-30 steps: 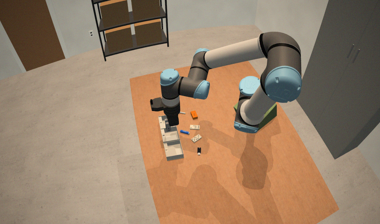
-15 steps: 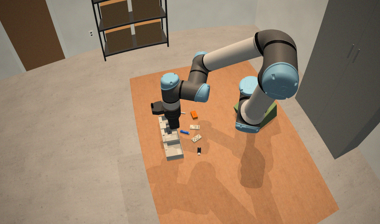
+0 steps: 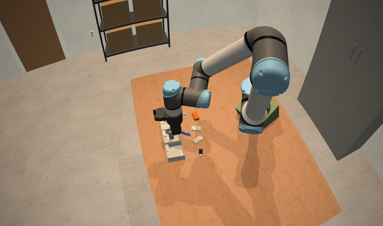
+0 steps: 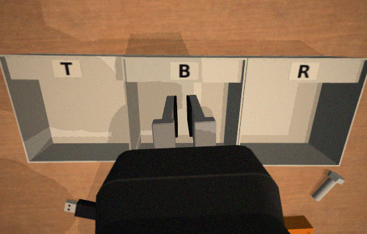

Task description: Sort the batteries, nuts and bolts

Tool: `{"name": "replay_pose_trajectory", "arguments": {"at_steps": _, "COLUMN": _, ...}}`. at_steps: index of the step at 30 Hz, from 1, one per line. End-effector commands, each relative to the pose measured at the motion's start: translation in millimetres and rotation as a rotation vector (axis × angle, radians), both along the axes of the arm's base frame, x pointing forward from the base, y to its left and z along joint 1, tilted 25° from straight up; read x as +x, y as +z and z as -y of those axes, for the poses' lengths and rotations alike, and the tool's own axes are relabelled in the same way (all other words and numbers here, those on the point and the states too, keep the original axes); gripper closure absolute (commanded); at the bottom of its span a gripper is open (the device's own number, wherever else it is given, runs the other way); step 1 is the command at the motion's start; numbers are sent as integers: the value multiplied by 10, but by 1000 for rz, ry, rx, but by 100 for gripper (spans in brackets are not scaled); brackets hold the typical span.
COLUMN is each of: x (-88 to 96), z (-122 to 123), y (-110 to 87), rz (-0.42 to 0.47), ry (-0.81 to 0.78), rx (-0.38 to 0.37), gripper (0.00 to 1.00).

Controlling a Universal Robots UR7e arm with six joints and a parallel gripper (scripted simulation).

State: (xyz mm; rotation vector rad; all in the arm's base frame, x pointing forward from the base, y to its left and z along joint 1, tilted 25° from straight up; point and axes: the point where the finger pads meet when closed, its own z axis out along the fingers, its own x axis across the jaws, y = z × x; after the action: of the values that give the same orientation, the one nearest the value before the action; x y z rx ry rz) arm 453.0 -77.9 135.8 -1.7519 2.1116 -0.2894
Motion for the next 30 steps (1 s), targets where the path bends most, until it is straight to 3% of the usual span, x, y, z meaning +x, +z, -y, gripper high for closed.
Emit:
{"name": "replay_pose_trajectory", "arguments": {"at_steps": 1, "x": 55, "z": -1, "y": -78, "rz": 5, "ry": -2, "rx": -6, "gripper": 69}}
{"name": "replay_pose_trajectory", "arguments": {"at_steps": 30, "x": 65, "z": 15, "y": -55, "rz": 9, "ry": -4, "rx": -9, "gripper": 69}}
